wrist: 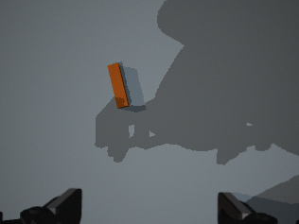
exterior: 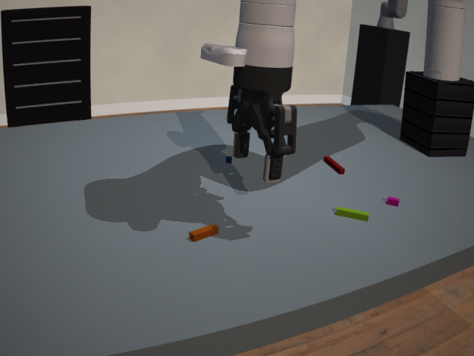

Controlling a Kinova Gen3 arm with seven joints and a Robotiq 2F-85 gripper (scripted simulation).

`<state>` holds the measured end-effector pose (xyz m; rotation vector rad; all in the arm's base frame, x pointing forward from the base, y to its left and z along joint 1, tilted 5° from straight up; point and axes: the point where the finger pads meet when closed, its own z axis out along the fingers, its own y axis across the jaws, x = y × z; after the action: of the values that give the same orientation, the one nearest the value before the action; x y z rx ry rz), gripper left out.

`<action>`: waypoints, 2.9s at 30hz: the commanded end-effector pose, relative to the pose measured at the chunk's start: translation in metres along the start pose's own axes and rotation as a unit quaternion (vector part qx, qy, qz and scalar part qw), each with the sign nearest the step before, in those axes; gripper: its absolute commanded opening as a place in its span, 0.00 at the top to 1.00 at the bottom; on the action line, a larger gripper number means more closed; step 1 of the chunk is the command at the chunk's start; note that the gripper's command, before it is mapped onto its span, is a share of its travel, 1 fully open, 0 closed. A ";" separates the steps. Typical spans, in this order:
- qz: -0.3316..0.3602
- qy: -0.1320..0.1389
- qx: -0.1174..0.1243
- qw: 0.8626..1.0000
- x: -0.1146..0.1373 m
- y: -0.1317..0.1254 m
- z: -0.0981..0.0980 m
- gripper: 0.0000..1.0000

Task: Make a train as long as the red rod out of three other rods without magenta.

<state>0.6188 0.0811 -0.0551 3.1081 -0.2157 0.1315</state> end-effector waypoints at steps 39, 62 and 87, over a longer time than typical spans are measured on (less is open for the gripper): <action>0.000 0.001 0.000 1.000 0.001 0.000 -0.001 0.00; 0.000 0.001 0.000 1.000 0.001 0.000 -0.001 0.00; 0.020 0.000 0.001 1.000 0.000 0.009 0.000 0.00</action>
<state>0.6181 0.0788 -0.0555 3.1089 -0.2485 0.1307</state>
